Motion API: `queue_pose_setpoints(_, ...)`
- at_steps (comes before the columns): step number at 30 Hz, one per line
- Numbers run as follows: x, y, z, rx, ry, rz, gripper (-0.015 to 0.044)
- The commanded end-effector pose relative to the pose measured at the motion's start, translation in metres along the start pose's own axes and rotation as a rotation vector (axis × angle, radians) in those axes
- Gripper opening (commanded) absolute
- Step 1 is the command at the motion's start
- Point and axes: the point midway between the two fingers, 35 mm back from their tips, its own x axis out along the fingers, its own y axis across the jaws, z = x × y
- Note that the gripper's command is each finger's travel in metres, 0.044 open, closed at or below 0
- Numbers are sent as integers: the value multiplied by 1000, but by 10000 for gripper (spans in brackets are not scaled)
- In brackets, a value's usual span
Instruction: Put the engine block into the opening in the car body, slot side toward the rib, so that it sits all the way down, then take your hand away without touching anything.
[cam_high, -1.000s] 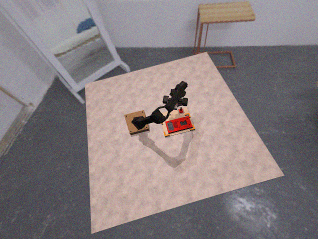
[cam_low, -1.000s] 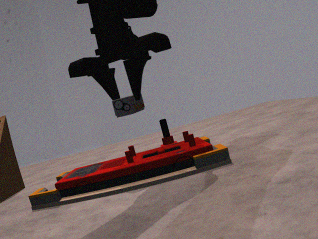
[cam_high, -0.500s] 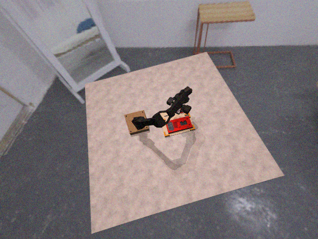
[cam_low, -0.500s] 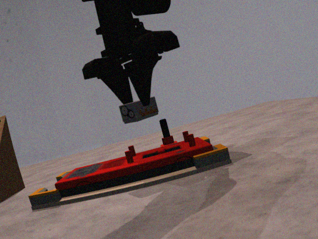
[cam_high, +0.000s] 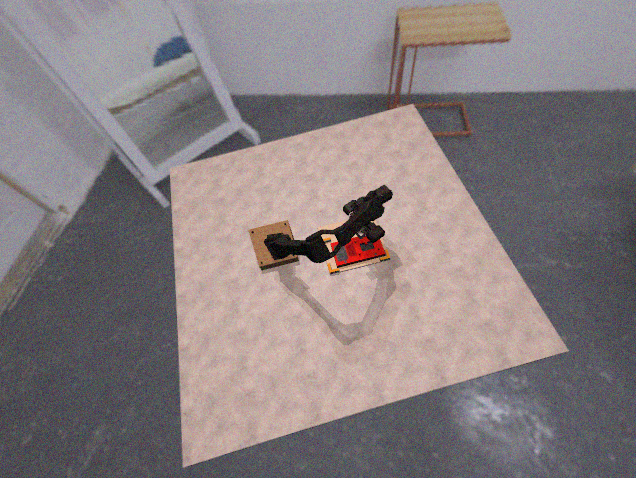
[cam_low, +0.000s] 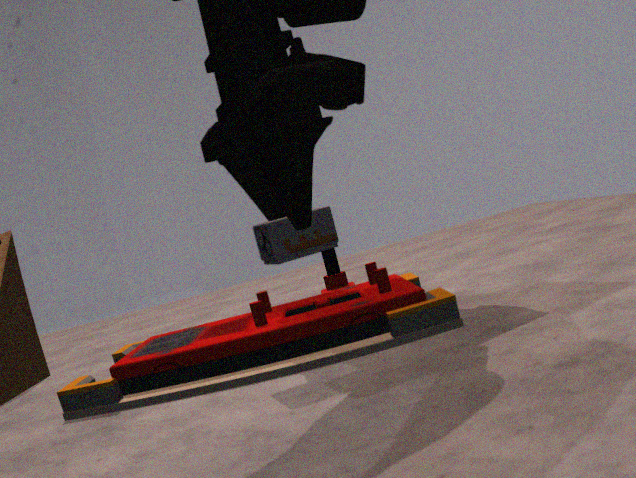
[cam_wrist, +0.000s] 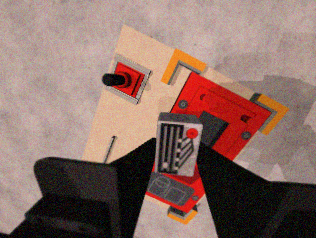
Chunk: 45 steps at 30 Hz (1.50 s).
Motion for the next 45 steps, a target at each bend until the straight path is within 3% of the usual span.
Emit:
queue_pose_setpoints(1,1,-12,-2,99,-4,-11,0)
queue_pose_setpoints(13,11,-40,-8,373,8,-36,0)
queue_pose_setpoints(19,11,-40,-8,389,7,-36,157)
queue_pose_setpoints(45,10,-41,-7,409,7,-36,159)
